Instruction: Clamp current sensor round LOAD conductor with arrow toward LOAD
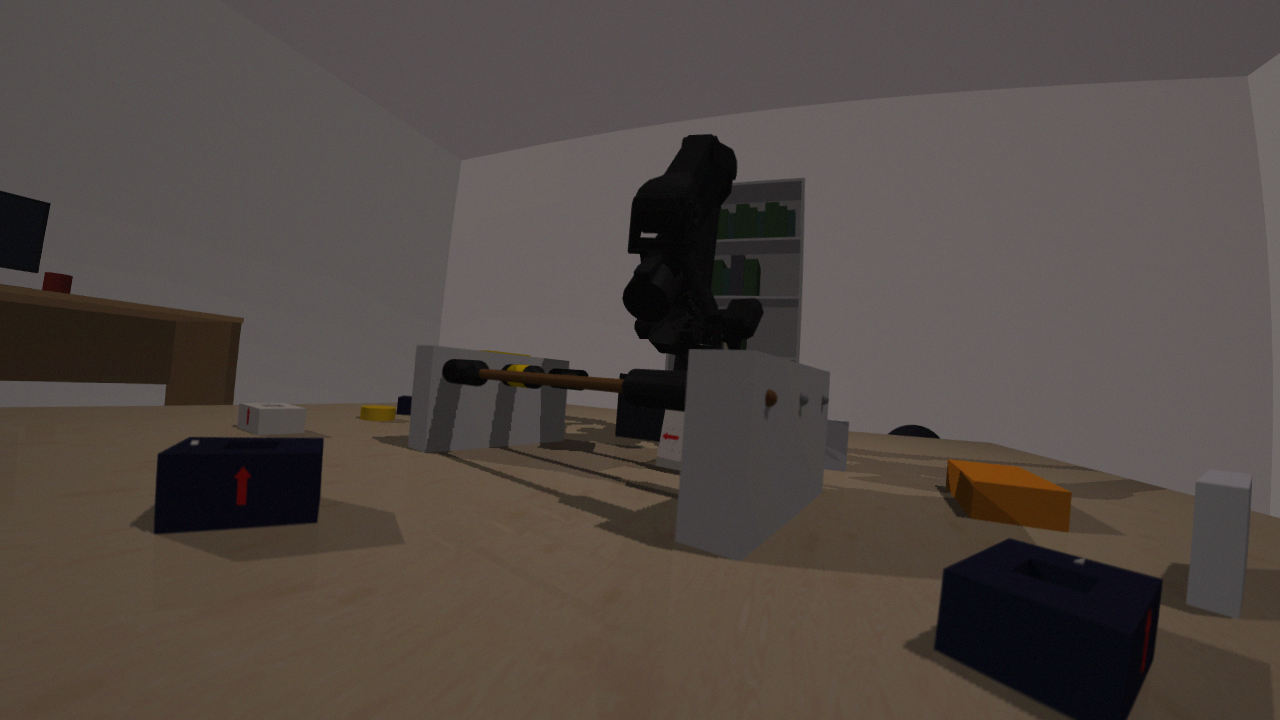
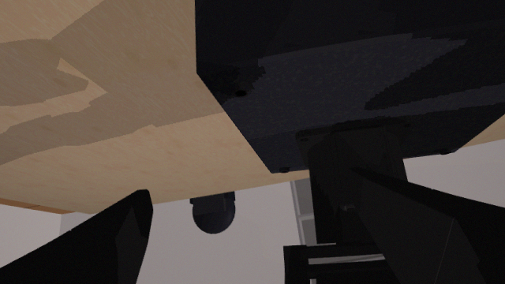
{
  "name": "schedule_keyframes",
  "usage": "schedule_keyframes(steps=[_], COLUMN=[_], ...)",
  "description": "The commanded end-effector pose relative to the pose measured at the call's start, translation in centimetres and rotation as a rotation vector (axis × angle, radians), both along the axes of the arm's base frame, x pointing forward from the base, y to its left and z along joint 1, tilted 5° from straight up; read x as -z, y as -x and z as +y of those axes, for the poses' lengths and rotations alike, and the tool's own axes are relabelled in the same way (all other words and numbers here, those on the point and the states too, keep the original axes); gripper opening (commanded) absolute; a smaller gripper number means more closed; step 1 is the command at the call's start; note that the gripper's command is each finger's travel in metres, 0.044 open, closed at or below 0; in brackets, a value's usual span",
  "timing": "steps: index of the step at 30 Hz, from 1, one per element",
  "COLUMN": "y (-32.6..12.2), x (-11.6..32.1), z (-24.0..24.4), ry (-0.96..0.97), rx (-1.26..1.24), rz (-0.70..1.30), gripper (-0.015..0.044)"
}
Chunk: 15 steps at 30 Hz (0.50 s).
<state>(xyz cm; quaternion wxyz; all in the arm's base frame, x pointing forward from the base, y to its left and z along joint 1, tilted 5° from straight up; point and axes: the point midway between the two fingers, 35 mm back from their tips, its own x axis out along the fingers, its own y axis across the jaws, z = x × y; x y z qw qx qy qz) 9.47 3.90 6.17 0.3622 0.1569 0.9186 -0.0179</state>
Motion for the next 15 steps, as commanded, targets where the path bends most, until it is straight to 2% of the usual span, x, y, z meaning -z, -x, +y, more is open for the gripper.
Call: schedule_keyframes(steps=[1,2,9,15], y=[-0.2,-0.7,-8.0,-14.6], x=[0.1,0.3,2.0,0.0], z=[-0.1,-0.2,-1.7,-2.5], ry=[-0.001,-0.004,0.038,0.111], rx=[-0.001,-0.003,-0.058,-0.099], rz=[-0.014,-0.056,-0.58,-1.018], gripper=[0.0426,0.044,0.044,0.044])
